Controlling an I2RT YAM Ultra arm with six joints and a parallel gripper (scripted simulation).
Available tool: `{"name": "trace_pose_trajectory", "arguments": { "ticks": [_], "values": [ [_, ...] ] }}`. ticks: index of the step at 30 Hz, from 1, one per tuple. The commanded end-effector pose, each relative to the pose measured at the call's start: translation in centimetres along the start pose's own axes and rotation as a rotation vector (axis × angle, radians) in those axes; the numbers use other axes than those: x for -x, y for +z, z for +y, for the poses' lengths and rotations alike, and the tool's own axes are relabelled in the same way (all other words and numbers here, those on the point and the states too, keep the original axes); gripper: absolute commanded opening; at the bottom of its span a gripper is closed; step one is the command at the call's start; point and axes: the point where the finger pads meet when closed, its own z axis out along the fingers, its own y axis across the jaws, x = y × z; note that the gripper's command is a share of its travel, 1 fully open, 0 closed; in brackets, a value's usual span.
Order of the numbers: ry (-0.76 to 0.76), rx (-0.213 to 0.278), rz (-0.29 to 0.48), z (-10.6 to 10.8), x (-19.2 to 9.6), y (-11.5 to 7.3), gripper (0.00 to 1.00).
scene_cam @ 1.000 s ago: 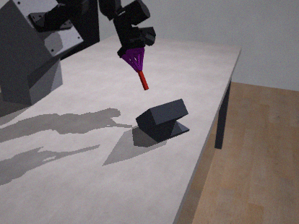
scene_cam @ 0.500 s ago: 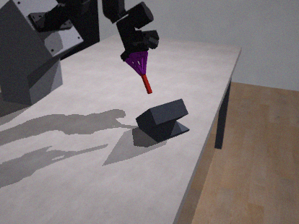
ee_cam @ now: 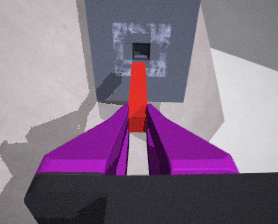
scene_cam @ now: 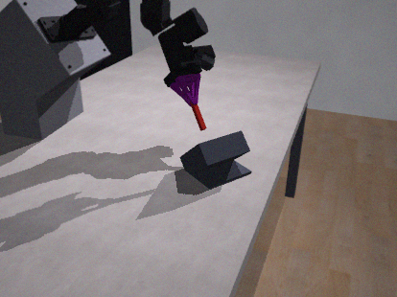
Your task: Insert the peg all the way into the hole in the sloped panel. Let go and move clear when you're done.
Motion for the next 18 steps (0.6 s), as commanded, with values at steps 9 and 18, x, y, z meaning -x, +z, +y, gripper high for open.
{"name": "trace_pose_trajectory", "arguments": {
  "ticks": [9, 18],
  "values": [
    [0.017, -0.030, -0.019, -1.33, 0.69, 1.13, 0.00],
    [0.016, -0.030, -0.019, -1.39, 0.68, 1.52, 0.00]
  ]
}}
